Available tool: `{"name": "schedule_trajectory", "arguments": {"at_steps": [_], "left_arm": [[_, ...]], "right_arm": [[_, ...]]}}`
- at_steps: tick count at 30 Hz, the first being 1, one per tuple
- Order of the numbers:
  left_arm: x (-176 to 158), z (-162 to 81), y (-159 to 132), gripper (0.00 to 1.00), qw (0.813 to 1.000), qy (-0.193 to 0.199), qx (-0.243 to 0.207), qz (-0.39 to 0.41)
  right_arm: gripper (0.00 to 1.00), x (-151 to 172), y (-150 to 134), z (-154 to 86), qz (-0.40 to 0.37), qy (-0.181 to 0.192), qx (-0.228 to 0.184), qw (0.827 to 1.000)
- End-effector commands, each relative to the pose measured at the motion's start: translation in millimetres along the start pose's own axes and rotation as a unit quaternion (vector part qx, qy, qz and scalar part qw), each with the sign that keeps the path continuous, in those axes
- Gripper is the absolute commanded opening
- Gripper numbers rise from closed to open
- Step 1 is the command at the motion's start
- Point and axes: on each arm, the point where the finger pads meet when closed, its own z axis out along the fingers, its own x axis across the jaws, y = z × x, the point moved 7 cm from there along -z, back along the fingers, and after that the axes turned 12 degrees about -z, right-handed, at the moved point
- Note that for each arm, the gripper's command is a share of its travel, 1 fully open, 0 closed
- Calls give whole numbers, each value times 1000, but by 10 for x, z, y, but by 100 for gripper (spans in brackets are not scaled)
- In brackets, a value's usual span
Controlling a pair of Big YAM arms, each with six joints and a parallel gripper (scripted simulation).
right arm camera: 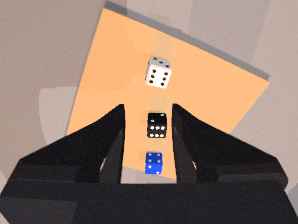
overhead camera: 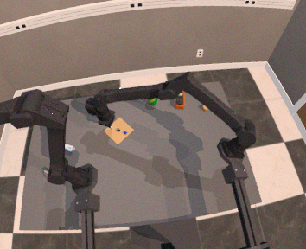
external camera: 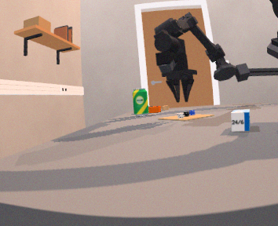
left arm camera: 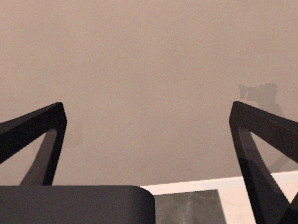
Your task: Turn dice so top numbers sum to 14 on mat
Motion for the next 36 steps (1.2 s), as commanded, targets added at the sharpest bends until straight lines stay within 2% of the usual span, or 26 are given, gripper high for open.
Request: {"name": "schedule_trajectory", "arguments": {"at_steps": [1,7,9,10,11,13,15,16,33,36], "left_arm": [[-20,-83,186,100,1000,-4,-27,8],[-20,-83,186,100,1000,-4,-27,8],[-20,-83,186,100,1000,-4,-27,8],[-20,-83,186,100,1000,-4,-27,8],[-20,-83,186,100,1000,-4,-27,8],[-20,-83,186,100,1000,-4,-27,8],[-20,-83,186,100,1000,-4,-27,8],[-20,-83,186,100,1000,-4,-27,8],[-20,-83,186,100,1000,-4,-27,8],[-20,-83,186,100,1000,-4,-27,8]], "right_arm": [[30,-126,115,-624,13,-7,-33,999],[30,-166,169,-891,18,-10,-46,999],[30,19,76,-447,3,-4,-11,1000],[30,65,3,-349,-3,-2,2,1000],[100,70,-8,-335,-4,-1,5,1000],[100,-6,76,-497,3,-4,-15,1000],[100,-6,76,-497,3,-4,-15,1000],[100,-86,102,-695,9,-7,-29,1000],[100,-87,102,-699,9,-7,-29,1000],[100,-100,115,-841,10,-8,-35,999]]}}
